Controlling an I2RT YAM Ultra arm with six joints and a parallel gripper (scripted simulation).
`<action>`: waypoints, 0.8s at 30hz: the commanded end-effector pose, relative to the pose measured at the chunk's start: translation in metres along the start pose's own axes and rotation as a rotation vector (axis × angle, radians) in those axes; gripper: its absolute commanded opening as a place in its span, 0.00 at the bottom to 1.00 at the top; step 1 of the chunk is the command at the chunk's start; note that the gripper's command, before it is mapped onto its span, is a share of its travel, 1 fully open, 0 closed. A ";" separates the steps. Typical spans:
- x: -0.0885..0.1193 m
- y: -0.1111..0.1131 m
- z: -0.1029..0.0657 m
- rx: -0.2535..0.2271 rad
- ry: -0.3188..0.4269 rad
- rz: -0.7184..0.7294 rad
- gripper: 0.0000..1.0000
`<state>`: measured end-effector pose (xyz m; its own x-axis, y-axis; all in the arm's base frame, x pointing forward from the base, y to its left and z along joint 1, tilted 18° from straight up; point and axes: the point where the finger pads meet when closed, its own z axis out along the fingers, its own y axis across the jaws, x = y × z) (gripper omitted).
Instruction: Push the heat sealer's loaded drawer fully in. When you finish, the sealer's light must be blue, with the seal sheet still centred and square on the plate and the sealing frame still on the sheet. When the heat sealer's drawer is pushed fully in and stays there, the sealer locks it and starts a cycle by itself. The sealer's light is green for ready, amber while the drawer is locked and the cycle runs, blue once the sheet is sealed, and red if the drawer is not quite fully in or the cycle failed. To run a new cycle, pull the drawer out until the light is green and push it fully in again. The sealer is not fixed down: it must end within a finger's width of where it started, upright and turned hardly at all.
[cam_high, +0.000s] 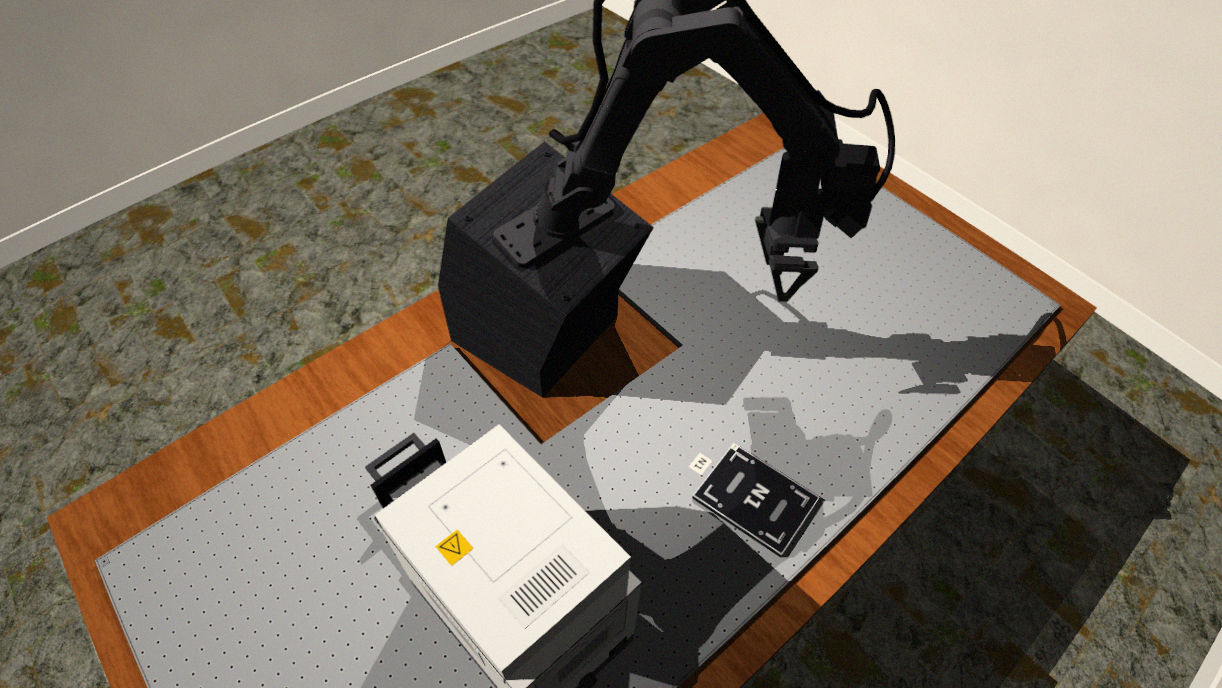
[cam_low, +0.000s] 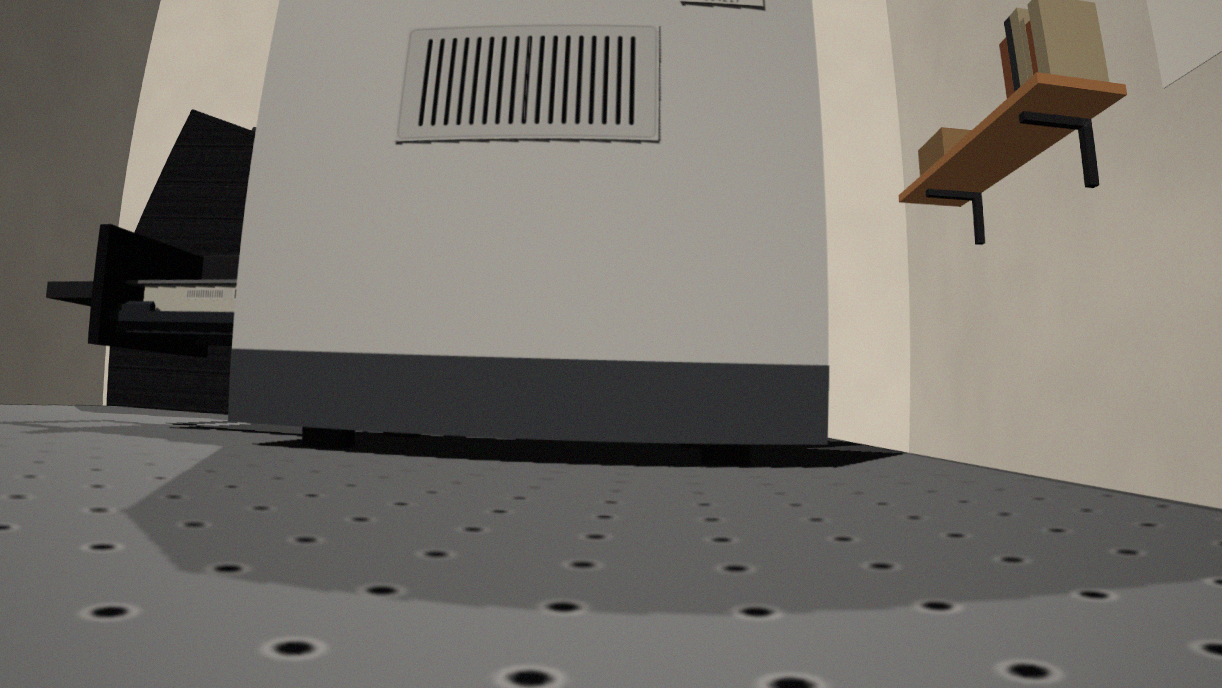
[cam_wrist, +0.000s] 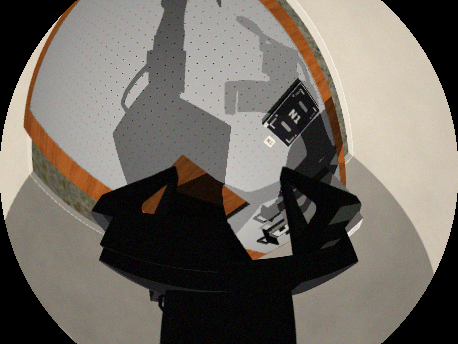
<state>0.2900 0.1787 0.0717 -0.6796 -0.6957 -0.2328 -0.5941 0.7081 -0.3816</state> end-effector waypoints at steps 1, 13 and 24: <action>-0.002 -0.001 -0.003 0.001 -0.010 0.003 1.00; -0.002 -0.001 -0.003 0.001 -0.010 0.003 1.00; 0.001 -0.029 0.005 0.000 0.047 0.123 0.45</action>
<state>0.2998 0.1603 0.0706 -0.7369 -0.6364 -0.2282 -0.5391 0.7568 -0.3695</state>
